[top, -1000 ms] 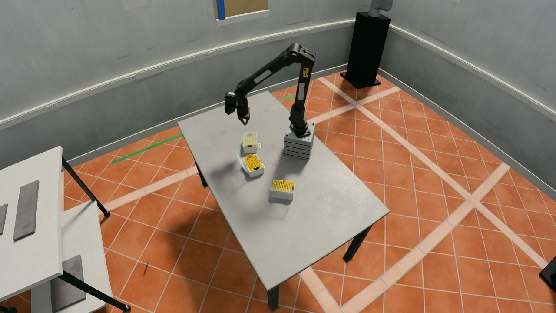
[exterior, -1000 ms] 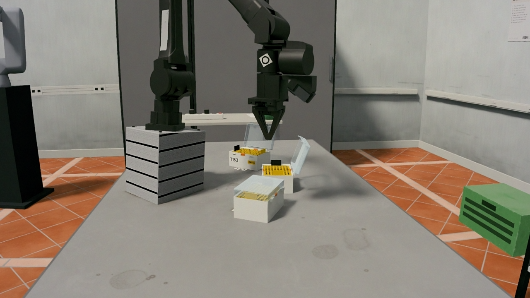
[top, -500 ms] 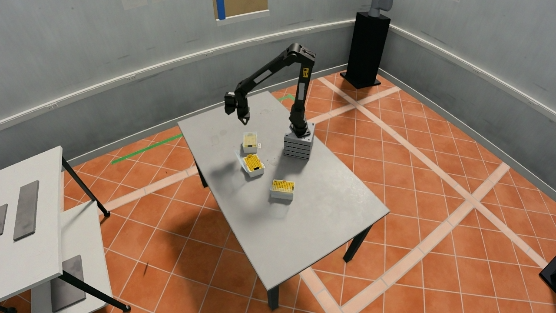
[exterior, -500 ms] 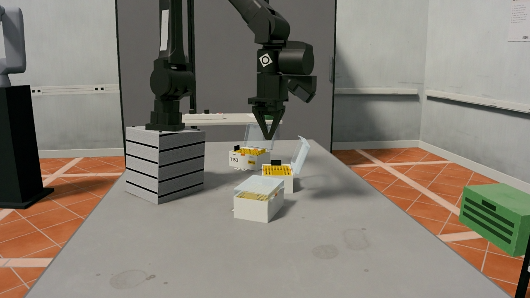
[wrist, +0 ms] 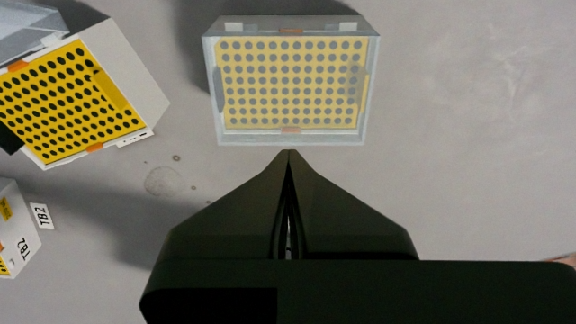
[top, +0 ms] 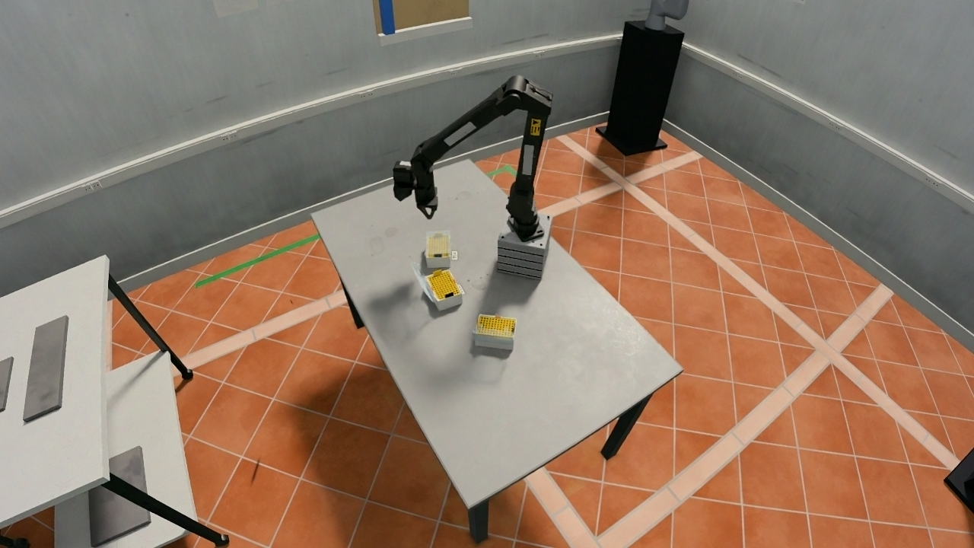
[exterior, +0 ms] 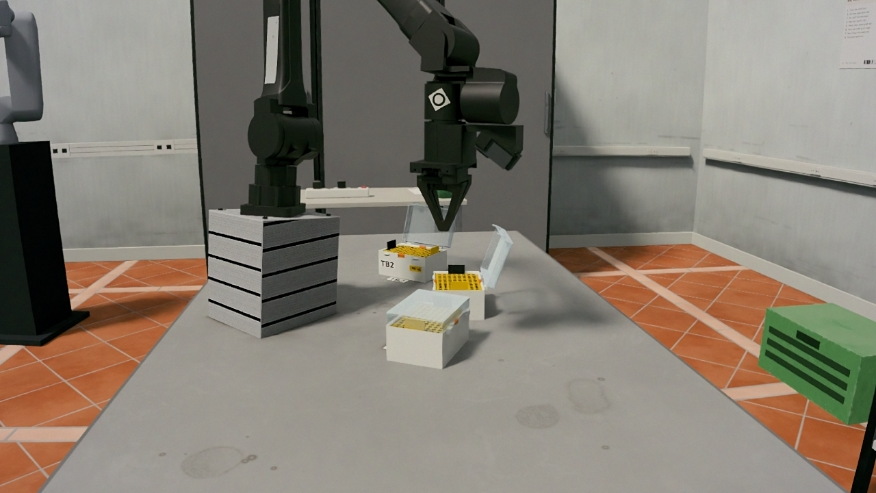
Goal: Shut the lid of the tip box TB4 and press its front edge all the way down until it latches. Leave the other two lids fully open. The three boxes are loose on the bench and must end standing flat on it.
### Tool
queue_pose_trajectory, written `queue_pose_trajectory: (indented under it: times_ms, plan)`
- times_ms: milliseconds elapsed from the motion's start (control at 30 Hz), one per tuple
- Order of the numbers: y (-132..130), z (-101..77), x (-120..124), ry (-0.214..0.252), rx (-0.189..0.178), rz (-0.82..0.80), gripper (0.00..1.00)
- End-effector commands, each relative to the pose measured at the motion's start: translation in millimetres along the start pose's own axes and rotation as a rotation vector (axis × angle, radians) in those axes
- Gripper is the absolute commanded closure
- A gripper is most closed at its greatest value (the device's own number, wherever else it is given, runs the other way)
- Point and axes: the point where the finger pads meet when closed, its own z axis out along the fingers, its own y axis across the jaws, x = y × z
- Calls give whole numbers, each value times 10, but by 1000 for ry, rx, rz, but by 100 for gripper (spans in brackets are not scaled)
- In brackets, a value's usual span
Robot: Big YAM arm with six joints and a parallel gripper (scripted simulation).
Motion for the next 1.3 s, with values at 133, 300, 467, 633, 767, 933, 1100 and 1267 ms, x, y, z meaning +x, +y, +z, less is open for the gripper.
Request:
queue_pose_trajectory:
  times_ms: [133,300,467,633,767,933,1100,1267]
  plan:
    - [-76,-221,-283,-69,15,-9,100]
    - [-76,-221,-283,-69,15,-9,100]
    - [-76,-221,-283,-69,15,-9,100]
    - [-76,-221,-283,-69,15,-9,100]
    - [-76,-221,-283,-69,15,-9,100]
    - [-59,-65,-108,-41,9,-6,100]
    - [-61,76,9,-17,3,-2,100]
    - [-59,193,95,-13,2,-1,100]
